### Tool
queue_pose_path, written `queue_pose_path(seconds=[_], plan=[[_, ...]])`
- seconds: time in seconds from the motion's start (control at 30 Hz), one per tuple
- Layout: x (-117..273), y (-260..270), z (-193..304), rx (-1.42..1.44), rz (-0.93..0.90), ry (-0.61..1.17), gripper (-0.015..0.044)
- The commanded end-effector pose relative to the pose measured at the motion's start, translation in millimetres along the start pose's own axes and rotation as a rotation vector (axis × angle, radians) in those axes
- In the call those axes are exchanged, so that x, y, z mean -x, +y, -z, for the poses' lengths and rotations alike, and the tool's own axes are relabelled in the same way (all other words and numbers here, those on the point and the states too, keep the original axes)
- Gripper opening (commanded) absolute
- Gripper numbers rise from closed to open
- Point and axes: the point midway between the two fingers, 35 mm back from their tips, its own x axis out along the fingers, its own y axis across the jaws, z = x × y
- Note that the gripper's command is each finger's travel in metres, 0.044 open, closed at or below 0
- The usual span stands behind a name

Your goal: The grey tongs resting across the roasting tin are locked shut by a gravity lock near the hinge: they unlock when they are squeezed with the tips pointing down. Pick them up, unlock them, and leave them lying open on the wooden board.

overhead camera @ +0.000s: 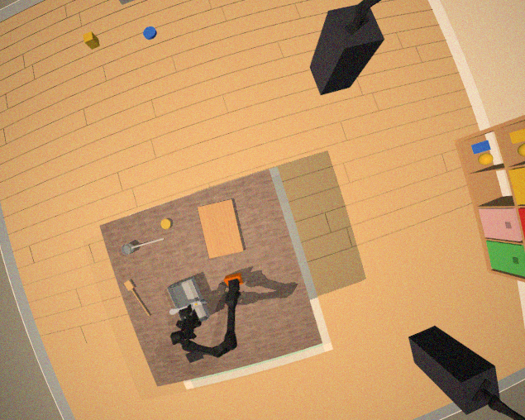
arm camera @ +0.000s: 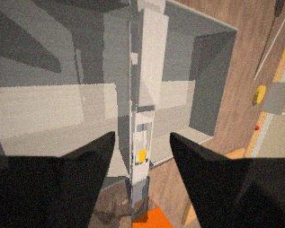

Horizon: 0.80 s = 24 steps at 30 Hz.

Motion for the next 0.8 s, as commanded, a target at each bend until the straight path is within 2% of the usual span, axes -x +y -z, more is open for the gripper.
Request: queue_pose_path(seconds=[0.0,0.77], plan=[[-8.7,-0.9,1.2,-0.005,0.003,0.007,0.026],[-46.0,-0.5,4.0,-0.005,0.003,0.007,0.026]])
